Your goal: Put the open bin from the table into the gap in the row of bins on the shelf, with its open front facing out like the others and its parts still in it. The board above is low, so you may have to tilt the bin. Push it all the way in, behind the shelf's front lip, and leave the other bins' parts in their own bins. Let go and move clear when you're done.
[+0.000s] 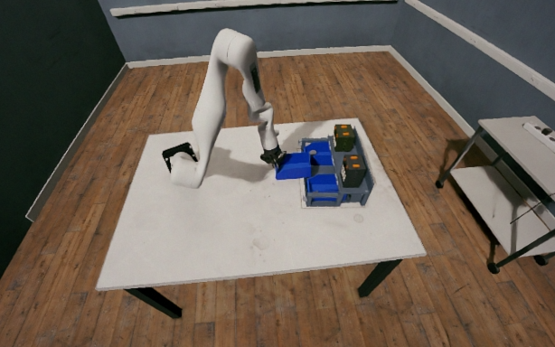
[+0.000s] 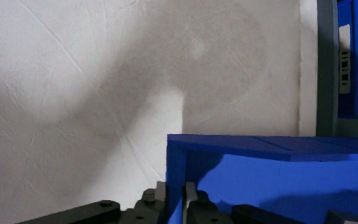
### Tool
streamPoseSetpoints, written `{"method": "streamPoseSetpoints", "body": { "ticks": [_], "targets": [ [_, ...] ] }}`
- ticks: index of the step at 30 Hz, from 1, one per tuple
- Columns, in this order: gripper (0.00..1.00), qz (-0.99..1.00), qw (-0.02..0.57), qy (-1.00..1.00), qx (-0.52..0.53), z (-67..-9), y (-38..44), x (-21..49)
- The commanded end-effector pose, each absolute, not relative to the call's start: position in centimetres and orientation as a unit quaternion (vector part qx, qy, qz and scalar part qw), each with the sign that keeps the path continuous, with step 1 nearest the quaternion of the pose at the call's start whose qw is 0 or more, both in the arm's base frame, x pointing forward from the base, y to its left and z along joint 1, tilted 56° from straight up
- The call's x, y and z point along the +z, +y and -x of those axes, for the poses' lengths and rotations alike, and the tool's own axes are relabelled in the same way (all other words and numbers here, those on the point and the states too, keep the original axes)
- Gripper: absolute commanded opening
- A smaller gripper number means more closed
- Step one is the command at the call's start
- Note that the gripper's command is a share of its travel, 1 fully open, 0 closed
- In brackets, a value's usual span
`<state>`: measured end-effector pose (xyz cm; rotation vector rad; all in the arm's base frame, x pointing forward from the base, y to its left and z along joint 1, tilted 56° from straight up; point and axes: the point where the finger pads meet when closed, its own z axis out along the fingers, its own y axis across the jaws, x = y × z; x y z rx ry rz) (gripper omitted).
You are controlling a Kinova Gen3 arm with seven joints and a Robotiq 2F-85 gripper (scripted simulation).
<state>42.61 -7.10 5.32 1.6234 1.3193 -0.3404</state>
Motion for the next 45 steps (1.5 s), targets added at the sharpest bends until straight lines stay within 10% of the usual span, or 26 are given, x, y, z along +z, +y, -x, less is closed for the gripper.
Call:
{"method": "streamPoseSetpoints", "body": {
  "ticks": [1,45],
  "targets": [
    [0.10,-0.668,0.489,0.543,-0.139,-42.64,-6.89,5.40],
    [0.10,-0.668,0.489,0.544,-0.139,-42.68,-6.63,5.52]
  ]
}}
